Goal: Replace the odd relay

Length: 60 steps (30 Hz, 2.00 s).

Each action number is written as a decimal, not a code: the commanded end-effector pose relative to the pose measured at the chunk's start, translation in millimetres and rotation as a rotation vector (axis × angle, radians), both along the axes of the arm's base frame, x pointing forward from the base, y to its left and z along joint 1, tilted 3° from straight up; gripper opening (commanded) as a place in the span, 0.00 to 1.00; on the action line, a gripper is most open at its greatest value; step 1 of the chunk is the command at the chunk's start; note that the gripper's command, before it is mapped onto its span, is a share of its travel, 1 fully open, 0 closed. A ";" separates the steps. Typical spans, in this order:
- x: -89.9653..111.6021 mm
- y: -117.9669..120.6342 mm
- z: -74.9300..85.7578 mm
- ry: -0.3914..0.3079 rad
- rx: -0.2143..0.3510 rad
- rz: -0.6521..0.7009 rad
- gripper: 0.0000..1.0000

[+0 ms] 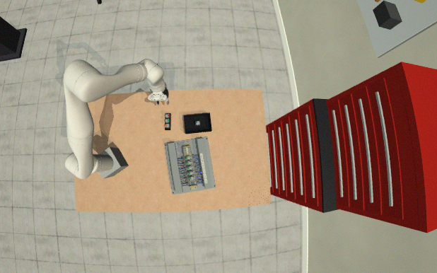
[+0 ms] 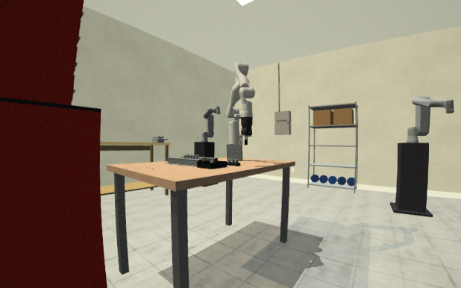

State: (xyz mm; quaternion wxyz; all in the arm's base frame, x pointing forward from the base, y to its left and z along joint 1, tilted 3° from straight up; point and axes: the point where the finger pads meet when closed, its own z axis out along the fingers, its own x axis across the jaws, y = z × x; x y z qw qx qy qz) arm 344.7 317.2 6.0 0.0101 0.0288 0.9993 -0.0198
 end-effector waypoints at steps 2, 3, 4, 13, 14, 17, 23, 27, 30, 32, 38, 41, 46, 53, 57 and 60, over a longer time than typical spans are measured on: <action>1.5 -0.1 0.7 -0.002 0.002 0.000 1.00; 2.1 -0.4 0.6 -0.002 0.002 0.000 1.00; 2.6 -0.8 0.6 -0.002 0.002 -0.001 1.00; 7.5 -3.8 -0.1 -0.004 0.003 -0.002 1.00; 8.0 -4.1 -0.1 -0.004 0.003 -0.003 1.00; 8.5 -4.4 -0.2 -0.004 0.003 -0.003 1.00; 7.8 -5.1 -0.3 -0.002 0.002 -0.009 1.00; 9.8 -5.3 -0.7 -0.003 0.002 -0.006 1.00; 11.2 -5.5 -0.9 -0.004 0.003 -0.004 1.00; 12.2 -5.7 -1.1 -0.004 0.003 -0.003 1.00; 10.6 -6.3 -0.8 -0.003 0.002 -0.012 1.00; 11.4 -6.2 -1.0 -0.003 0.002 -0.010 1.00; 12.8 -6.1 -1.4 -0.004 0.003 -0.005 1.00; 11.3 -7.1 -1.1 -0.002 0.002 -0.017 1.00; 11.3 -7.1 -1.1 -0.002 0.002 -0.017 1.00; 11.3 -7.1 -1.1 -0.002 0.002 -0.017 1.00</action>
